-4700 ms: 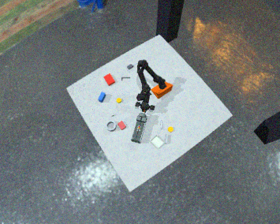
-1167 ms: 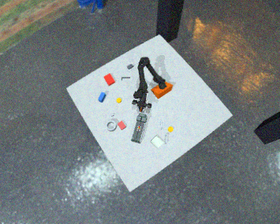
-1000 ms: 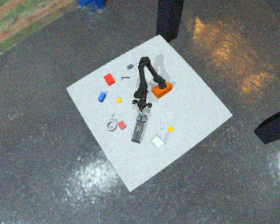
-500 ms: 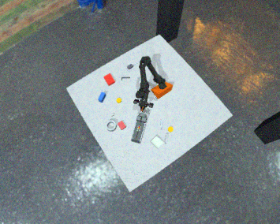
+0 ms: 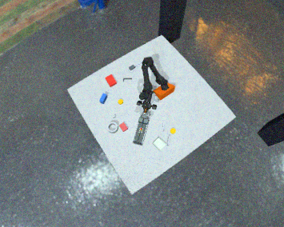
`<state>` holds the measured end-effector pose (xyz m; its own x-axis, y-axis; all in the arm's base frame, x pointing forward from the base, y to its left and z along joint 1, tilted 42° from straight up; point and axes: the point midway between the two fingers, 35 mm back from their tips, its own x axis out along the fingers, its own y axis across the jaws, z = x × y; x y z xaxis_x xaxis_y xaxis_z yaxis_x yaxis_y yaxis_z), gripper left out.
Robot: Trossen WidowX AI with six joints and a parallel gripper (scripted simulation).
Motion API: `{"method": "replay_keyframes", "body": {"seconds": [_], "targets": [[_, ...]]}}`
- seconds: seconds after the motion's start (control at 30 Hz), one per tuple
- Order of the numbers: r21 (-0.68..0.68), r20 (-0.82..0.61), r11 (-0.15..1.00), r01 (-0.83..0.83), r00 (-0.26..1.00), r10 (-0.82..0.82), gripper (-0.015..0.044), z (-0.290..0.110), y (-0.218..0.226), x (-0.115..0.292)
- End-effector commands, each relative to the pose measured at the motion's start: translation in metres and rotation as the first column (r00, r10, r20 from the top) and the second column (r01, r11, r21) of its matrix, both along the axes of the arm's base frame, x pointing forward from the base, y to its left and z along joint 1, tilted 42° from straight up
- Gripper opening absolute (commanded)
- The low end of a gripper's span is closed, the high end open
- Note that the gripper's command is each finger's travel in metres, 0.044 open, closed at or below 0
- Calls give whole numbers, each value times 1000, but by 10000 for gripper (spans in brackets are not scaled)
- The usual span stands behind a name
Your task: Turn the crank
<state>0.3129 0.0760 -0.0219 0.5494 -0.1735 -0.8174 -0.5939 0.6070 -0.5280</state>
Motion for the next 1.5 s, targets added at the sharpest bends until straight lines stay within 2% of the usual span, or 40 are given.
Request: {"method": "replay_keyframes", "body": {"seconds": [0.0,1.47], "targets": [[9,-9,1000,-15,1000,15,0,-4,6,-6],[9,-9,1000,-15,1000,15,0,-15,10,-13]]}}
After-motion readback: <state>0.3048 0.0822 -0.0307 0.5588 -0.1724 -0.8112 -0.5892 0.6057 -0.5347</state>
